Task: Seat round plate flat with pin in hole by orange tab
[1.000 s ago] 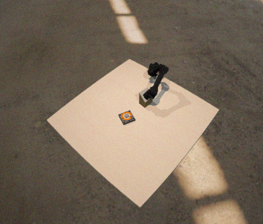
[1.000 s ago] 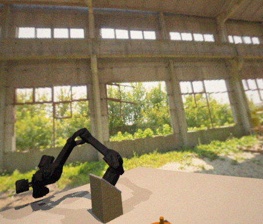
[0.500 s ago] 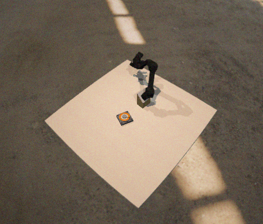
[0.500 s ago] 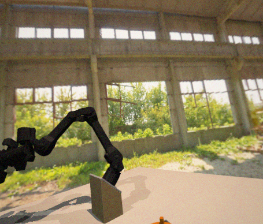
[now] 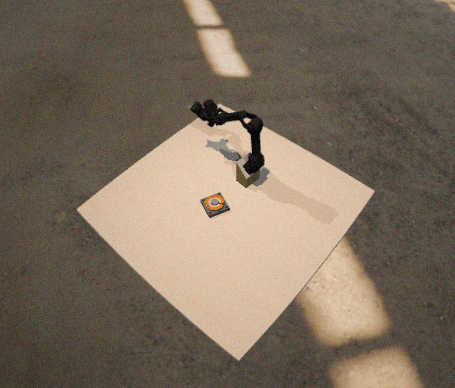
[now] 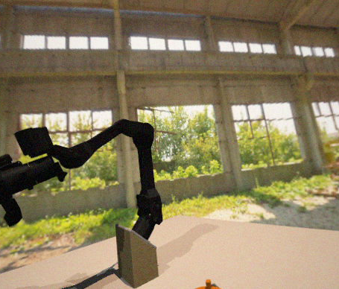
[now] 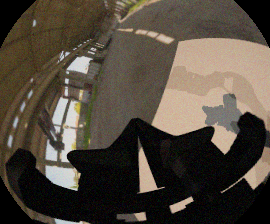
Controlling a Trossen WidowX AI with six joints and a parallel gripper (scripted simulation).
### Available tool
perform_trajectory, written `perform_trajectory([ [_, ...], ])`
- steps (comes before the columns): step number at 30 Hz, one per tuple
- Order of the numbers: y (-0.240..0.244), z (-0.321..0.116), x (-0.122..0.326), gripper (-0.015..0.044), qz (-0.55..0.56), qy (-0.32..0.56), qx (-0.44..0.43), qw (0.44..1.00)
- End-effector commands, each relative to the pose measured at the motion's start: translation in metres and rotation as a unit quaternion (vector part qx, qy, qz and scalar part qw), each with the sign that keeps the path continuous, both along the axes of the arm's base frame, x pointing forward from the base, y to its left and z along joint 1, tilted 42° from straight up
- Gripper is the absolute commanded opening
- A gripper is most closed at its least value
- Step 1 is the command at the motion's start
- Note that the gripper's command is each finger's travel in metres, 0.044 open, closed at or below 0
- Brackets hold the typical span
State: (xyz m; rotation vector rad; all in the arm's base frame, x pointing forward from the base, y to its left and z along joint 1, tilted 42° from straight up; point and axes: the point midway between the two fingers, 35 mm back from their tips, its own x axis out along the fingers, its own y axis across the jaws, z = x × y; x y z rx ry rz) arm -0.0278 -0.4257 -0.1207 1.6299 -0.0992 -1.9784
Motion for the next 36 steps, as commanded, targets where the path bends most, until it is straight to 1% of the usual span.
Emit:
perform_trajectory([
  [1, 0.029, 0.005, 0.067, 0.0, 0.176, 0.002, 0.059, 0.983],
  [4, 0.058, 0.017, 0.122, 0.0, 0.326, 0.002, 0.091, 0.941],
  [5, 0.06, 0.017, 0.125, 0.0, 0.335, 0.003, 0.093, 0.938],
  [7, 0.078, 0.022, 0.147, 0.0, 0.405, 0.012, 0.106, 0.908],
  [9, 0.107, 0.031, 0.179, 0.0, 0.504, 0.014, 0.121, 0.855],
  [12, 0.156, 0.047, 0.218, 0.0, 0.639, 0.007, 0.137, 0.757],
  [13, 0.159, 0.048, 0.22, 0.0, 0.646, 0.006, 0.138, 0.751],
  [14, 0.168, 0.051, 0.226, 0.0, 0.667, 0.003, 0.139, 0.732],
  [15, 0.184, 0.057, 0.235, 0.0, 0.701, -0.002, 0.141, 0.698],
  [18, 0.245, 0.08, 0.261, 0.0, 0.814, -0.027, 0.143, 0.563],
  [20, 0.285, 0.095, 0.271, 0.0, 0.87, -0.047, 0.14, 0.471],
  [21, 0.288, 0.097, 0.271, 0.0, 0.874, -0.049, 0.14, 0.464],
  [22, 0.297, 0.1, 0.272, 0.0, 0.885, -0.054, 0.138, 0.442],
  [23, 0.313, 0.107, 0.274, 0.0, 0.902, -0.063, 0.136, 0.405],
  [27, 0.39, 0.143, 0.27, 0.0, 0.963, -0.116, 0.115, 0.213],
  [28, 0.405, 0.15, 0.267, 0.0, 0.97, -0.127, 0.11, 0.177],
  [31, 0.415, 0.155, 0.264, 0.0, 0.974, -0.137, 0.105, 0.148],
  [36, 0.416, 0.155, 0.264, 0.0, 0.974, -0.137, 0.105, 0.148],
])
